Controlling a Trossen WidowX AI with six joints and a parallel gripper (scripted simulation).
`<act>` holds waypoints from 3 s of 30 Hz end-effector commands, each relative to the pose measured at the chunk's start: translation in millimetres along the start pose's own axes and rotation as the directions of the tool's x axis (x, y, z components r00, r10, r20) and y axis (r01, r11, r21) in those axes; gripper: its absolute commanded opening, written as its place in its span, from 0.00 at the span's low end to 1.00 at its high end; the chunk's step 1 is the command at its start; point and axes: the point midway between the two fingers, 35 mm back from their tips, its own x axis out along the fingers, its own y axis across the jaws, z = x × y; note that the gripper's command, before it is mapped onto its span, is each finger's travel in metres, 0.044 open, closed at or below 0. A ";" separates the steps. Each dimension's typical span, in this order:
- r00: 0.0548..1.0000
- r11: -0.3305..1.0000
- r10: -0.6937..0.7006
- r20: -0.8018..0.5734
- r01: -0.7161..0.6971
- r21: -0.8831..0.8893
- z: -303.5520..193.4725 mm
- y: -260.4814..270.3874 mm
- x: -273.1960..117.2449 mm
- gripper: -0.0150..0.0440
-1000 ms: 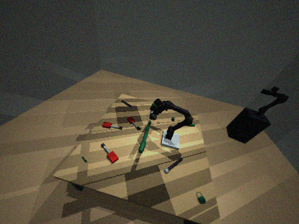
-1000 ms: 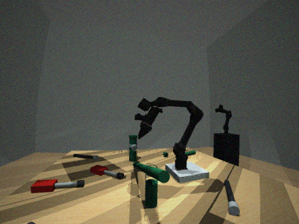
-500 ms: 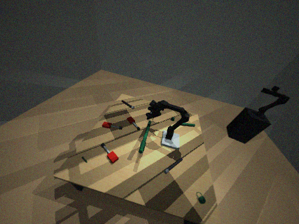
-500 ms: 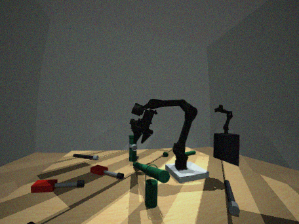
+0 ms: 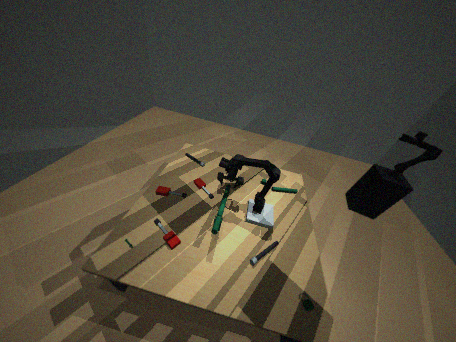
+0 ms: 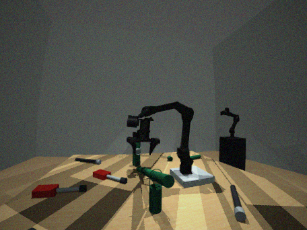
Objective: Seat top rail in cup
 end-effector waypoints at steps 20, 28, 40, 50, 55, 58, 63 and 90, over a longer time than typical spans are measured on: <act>0.998 0.985 -0.062 -0.013 0.064 0.159 -2.9 -2.0 47.4 1.00; 0.998 0.985 -0.063 -0.013 0.064 0.159 -3.1 -2.8 60.0 1.00; 0.998 0.985 -0.062 -0.013 0.064 0.158 -3.0 -2.7 78.0 1.00; 0.998 0.985 -0.063 -0.013 0.064 0.159 -3.2 -3.6 94.3 1.00; 0.998 0.985 -0.063 -0.013 0.064 0.158 -3.4 -4.5 102.4 1.00; 0.998 0.985 -0.063 -0.013 0.064 0.158 -3.6 -5.1 107.1 1.00; 0.998 0.985 -0.063 -0.013 0.064 0.158 -3.9 -6.4 115.0 1.00; 0.998 0.985 -0.063 -0.013 0.064 0.159 -4.4 -6.6 114.1 0.25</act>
